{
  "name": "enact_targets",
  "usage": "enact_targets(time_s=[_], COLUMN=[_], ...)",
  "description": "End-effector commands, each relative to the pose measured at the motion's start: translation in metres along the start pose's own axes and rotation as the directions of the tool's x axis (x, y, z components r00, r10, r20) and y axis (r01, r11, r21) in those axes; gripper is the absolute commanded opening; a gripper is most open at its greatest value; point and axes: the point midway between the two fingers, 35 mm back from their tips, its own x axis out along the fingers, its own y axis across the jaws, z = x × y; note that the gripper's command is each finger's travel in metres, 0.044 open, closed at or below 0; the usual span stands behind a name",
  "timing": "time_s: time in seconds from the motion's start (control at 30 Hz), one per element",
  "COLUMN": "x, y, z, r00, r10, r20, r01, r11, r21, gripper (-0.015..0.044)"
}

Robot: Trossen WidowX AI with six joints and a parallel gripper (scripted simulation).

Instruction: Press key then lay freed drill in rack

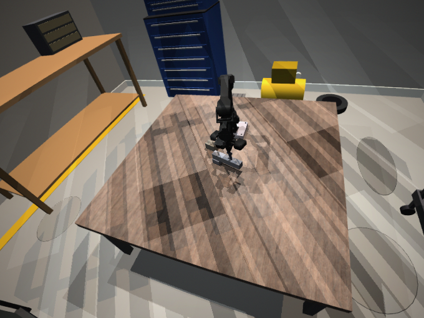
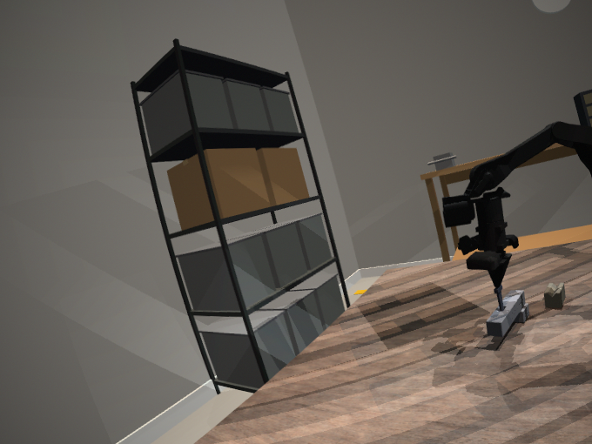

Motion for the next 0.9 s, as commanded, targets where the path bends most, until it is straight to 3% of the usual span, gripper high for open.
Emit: enact_targets(time_s=[0.0,0.43,0.57,0.77,0.87], x=[0.019,0.028,0.011,-0.045,-0.052], y=[0.003,0.004,0.005,0.004,0.003], z=[-0.008,-0.009,-0.004,0.003,0.003], r00=[0.999,0.999,0.999,0.999,0.999], r10=[-0.010,-0.010,-0.010,-0.010,-0.010], r20=[-0.047,-0.047,-0.046,-0.046,-0.046], r01=[0.010,0.010,0.010,0.010,0.010], r11=[1.000,1.000,1.000,1.000,1.000], r21=[-0.006,-0.006,-0.006,-0.006,-0.006], gripper=[0.0000,0.0000,0.0105,0.0263,0.0341])
